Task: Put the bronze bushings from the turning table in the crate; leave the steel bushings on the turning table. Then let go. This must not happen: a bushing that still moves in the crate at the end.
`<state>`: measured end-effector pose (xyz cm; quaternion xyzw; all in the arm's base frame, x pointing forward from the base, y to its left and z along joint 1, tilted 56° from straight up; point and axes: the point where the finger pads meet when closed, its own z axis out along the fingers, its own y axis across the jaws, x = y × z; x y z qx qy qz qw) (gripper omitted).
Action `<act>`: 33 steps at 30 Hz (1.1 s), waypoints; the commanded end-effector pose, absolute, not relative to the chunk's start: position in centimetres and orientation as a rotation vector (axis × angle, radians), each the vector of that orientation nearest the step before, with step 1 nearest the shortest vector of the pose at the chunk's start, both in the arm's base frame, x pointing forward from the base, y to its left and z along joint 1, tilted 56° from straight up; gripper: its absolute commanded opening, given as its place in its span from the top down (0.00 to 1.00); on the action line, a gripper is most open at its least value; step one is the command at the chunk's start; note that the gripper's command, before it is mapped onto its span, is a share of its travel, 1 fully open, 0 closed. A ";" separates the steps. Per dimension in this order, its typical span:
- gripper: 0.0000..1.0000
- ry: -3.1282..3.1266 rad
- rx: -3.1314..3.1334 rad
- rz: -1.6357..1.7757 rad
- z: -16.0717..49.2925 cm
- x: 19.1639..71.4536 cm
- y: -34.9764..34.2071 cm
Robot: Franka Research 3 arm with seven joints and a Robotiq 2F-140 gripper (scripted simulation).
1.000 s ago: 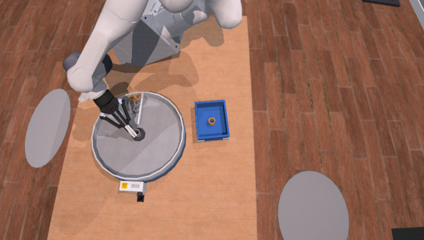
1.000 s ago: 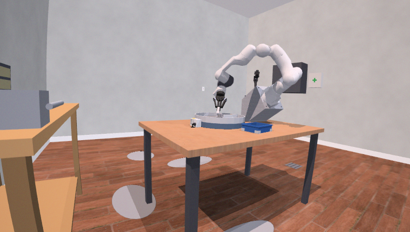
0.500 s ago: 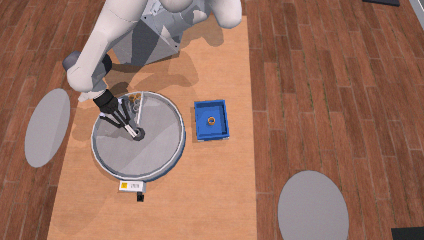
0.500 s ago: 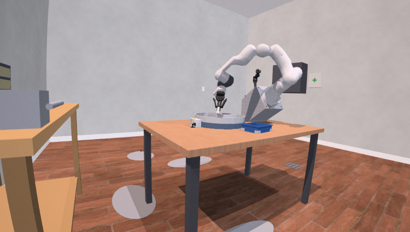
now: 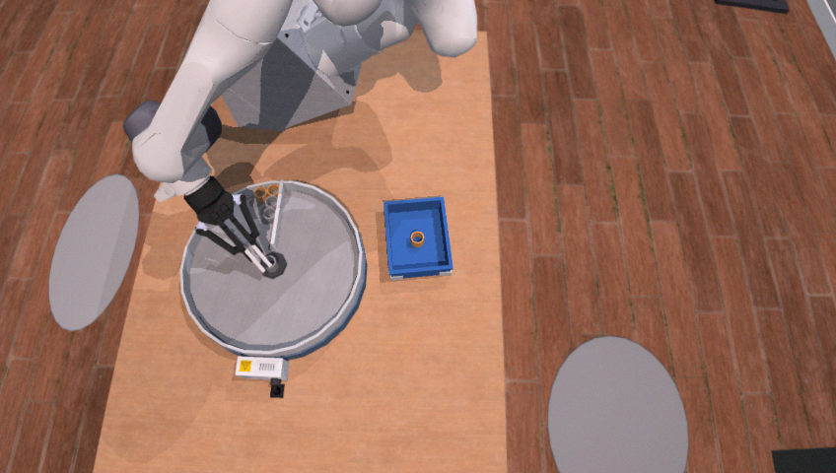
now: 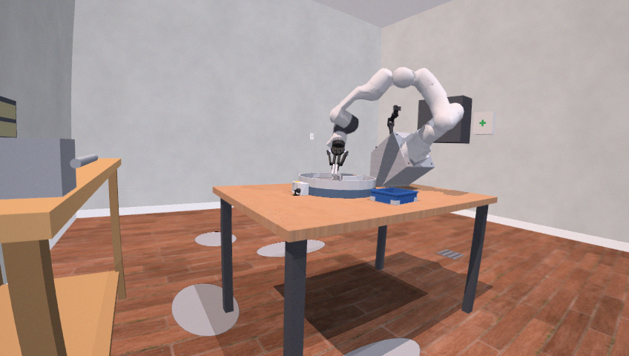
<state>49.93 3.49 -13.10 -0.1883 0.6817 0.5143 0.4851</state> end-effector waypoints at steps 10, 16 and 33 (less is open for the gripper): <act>0.93 1.656 -0.461 1.248 -13.1 50.0 3.6; 0.93 1.656 -0.461 1.248 -13.1 50.0 3.6; 0.93 1.656 -0.460 1.248 -12.8 50.0 3.1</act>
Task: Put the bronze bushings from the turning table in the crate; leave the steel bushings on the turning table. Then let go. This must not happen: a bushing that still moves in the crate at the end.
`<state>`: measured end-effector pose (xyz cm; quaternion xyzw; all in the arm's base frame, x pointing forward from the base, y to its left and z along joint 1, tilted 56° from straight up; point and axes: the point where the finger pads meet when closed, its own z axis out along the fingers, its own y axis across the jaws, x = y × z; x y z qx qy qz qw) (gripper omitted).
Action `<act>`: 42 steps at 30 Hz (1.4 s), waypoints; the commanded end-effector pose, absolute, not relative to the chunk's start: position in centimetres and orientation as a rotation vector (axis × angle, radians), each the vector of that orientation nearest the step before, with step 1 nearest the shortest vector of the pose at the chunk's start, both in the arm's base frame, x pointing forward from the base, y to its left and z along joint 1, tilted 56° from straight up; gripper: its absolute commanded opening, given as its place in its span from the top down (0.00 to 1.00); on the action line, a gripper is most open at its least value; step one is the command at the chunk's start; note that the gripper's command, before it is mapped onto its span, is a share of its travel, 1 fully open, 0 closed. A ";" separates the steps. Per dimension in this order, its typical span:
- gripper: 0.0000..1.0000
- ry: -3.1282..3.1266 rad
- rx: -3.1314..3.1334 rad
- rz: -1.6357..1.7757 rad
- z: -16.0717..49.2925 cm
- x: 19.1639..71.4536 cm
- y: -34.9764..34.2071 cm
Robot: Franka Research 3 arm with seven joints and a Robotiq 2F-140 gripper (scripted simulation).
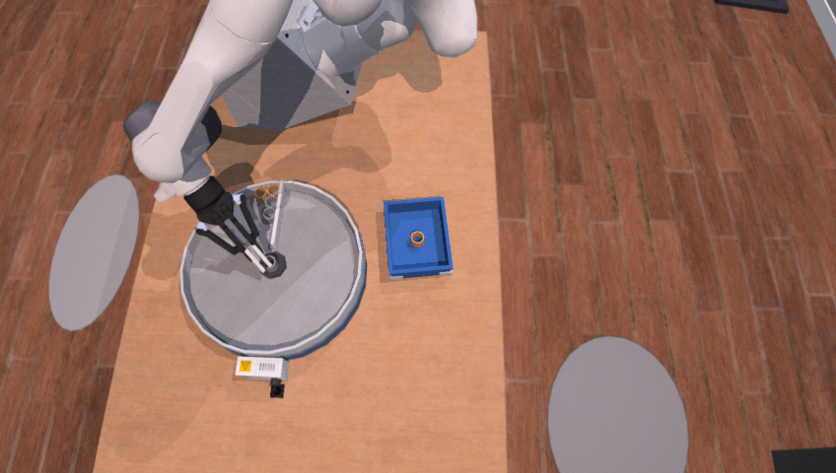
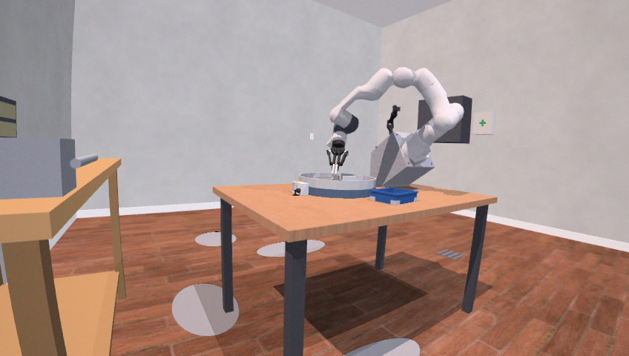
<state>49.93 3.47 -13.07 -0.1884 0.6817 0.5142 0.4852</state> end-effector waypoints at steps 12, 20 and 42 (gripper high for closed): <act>0.93 1.656 -0.460 1.248 -11.3 49.8 0.9; 0.93 1.656 -0.460 1.248 -11.3 49.8 0.9; 0.93 1.656 -0.460 1.248 -11.3 49.8 0.9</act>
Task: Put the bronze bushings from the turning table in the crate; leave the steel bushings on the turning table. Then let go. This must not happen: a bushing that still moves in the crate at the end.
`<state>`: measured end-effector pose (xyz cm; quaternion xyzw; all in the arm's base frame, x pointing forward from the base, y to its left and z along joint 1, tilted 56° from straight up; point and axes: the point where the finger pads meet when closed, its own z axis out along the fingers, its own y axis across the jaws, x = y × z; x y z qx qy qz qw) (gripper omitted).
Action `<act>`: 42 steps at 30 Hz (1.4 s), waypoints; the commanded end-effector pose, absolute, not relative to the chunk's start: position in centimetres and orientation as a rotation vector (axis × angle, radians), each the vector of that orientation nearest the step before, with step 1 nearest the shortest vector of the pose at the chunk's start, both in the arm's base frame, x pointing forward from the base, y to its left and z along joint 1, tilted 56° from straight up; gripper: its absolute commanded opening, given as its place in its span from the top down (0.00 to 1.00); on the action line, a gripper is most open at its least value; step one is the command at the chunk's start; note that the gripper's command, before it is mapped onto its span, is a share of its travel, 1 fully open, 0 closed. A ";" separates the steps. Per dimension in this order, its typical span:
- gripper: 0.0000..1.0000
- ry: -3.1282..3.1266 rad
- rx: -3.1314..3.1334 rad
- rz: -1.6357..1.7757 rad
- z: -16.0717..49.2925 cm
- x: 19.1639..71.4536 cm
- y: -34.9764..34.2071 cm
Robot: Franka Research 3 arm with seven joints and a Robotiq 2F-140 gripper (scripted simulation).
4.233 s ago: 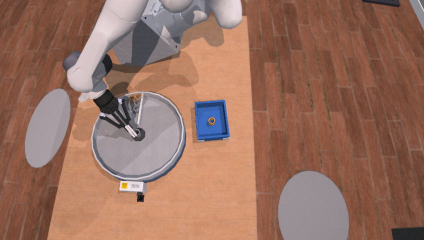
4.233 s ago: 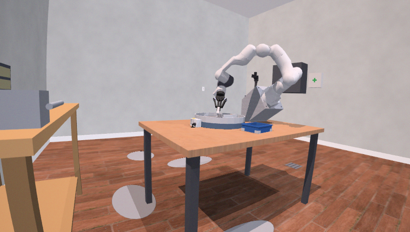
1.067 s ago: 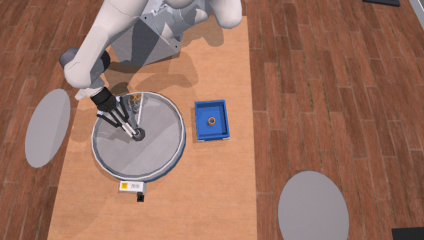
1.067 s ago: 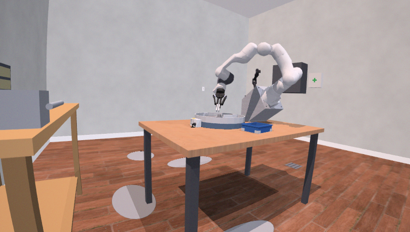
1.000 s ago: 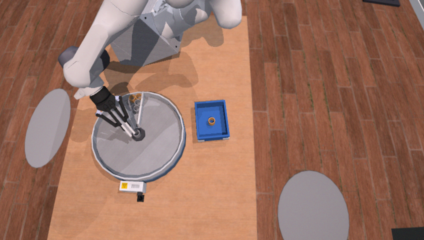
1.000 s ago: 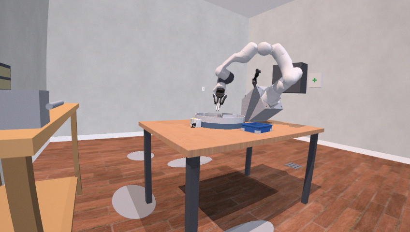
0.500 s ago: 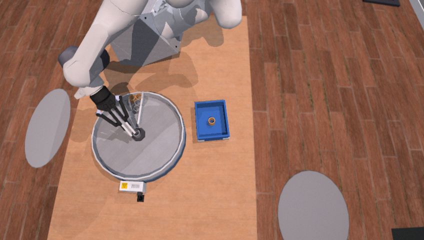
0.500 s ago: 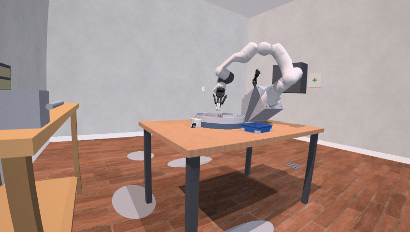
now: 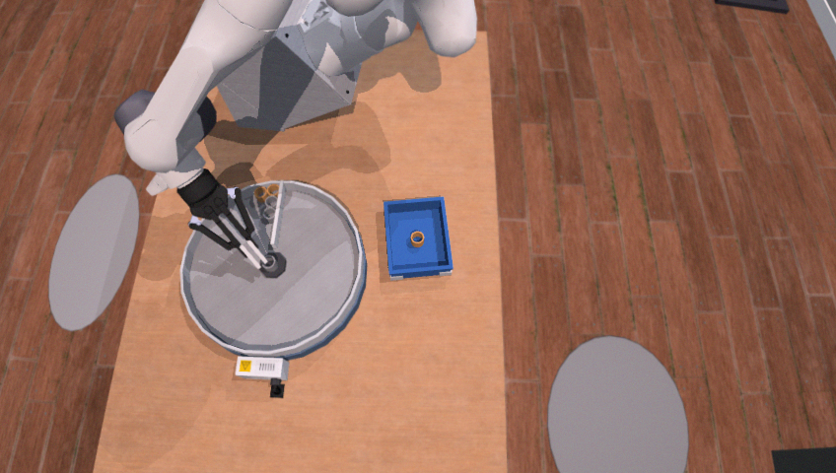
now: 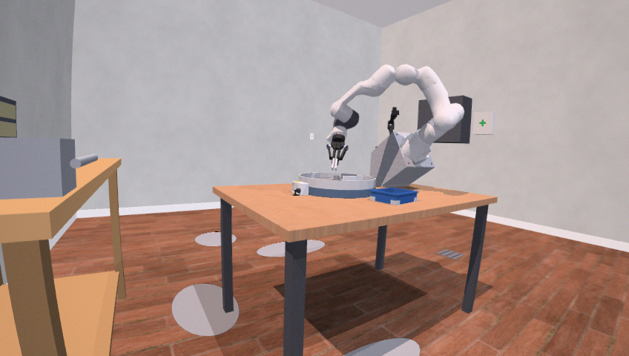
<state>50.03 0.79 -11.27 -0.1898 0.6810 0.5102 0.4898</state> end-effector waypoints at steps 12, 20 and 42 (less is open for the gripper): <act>0.93 1.656 -0.460 1.248 -11.3 49.8 0.9; 0.93 1.656 -0.460 1.248 -11.3 49.8 0.9; 0.94 1.655 -0.458 1.249 -13.0 44.4 0.2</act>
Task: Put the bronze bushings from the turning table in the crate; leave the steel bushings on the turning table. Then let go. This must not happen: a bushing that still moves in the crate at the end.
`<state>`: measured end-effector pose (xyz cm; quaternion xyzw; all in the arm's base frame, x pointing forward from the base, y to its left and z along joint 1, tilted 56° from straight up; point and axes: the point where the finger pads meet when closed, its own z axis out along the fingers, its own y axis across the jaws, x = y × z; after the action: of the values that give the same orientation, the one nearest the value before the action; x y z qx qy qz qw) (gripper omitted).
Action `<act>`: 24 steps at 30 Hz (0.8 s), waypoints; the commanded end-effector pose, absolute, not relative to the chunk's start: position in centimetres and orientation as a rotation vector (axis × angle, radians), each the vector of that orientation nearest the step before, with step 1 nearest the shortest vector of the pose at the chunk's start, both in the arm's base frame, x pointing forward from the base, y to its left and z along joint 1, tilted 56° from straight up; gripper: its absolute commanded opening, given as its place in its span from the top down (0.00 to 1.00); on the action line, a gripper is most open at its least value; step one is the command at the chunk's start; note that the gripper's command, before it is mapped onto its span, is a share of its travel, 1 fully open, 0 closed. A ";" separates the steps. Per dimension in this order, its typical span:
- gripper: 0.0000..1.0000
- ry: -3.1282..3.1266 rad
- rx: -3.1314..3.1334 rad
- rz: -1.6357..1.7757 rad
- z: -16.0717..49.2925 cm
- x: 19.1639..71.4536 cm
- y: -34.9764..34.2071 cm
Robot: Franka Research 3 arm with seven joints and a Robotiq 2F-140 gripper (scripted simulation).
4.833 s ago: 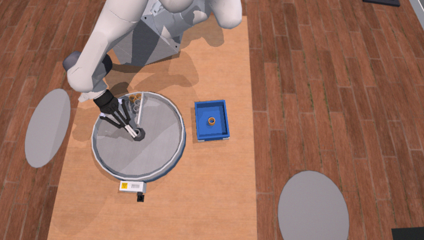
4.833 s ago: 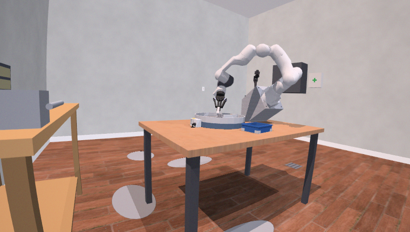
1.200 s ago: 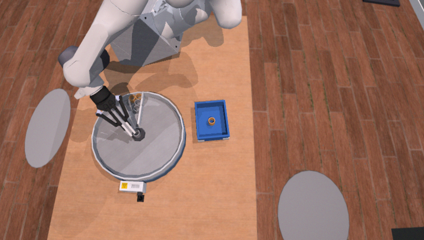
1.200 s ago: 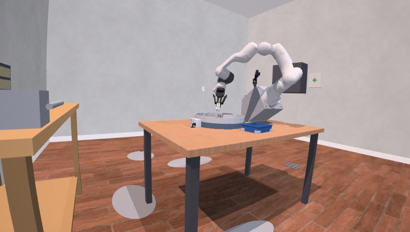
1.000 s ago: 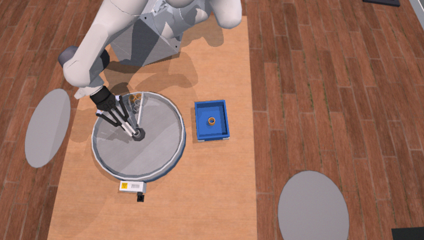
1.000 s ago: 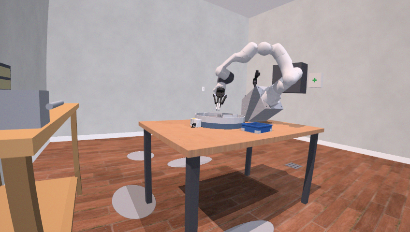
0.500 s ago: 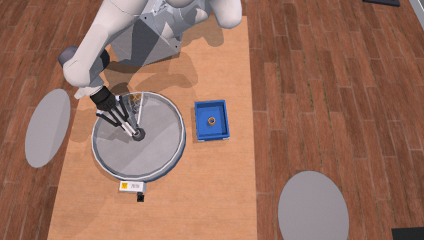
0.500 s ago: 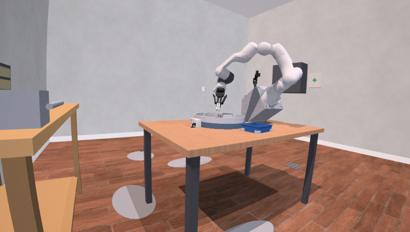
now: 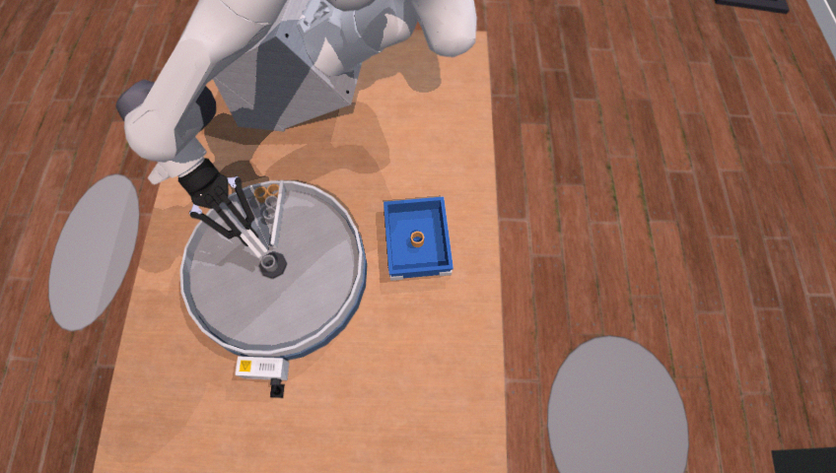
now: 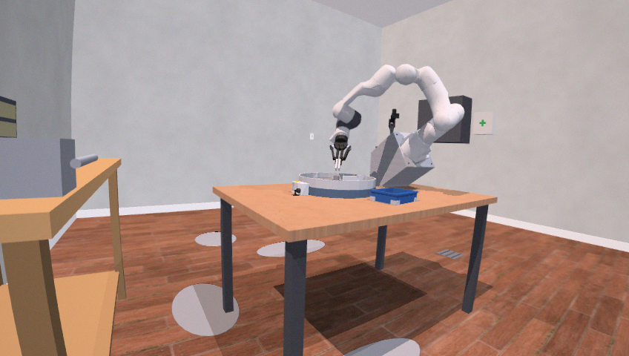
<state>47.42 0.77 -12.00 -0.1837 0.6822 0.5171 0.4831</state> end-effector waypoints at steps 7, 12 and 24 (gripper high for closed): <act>0.94 1.655 -0.459 1.250 -15.2 38.0 -0.7; 0.94 1.655 -0.459 1.250 -16.9 32.8 -1.4; 0.94 1.655 -0.459 1.251 -17.1 32.0 -1.5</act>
<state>32.11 -1.77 -17.36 -0.1779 0.6865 0.5173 0.4790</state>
